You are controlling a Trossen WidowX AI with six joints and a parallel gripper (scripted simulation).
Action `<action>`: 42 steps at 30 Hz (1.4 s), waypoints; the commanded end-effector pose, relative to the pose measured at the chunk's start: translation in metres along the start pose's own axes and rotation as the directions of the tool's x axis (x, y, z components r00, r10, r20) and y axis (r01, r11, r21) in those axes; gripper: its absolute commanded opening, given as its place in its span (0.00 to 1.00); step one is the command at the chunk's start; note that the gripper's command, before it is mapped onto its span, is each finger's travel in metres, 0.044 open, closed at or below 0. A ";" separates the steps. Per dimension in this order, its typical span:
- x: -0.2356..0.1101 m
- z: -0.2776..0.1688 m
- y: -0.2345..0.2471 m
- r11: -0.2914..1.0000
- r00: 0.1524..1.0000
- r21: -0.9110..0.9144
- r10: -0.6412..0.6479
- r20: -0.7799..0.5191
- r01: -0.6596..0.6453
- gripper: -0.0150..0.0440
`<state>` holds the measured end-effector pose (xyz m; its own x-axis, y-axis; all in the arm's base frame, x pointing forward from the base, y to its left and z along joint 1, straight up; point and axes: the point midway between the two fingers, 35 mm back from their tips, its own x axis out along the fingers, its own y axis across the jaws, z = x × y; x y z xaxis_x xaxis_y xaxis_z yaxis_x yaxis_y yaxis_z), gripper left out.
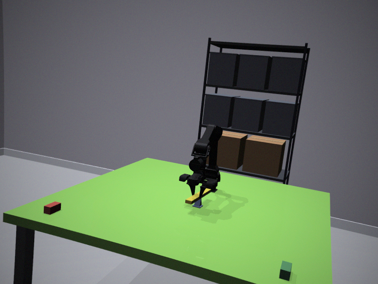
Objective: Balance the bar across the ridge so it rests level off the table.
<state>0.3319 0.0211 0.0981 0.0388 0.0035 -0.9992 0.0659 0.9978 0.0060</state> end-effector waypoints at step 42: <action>0.001 0.000 0.000 1.000 1.000 0.005 -0.002 -0.004 0.002 0.25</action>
<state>0.3323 0.0211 0.0976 0.0369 0.0033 -0.9993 0.0662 0.9978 0.0057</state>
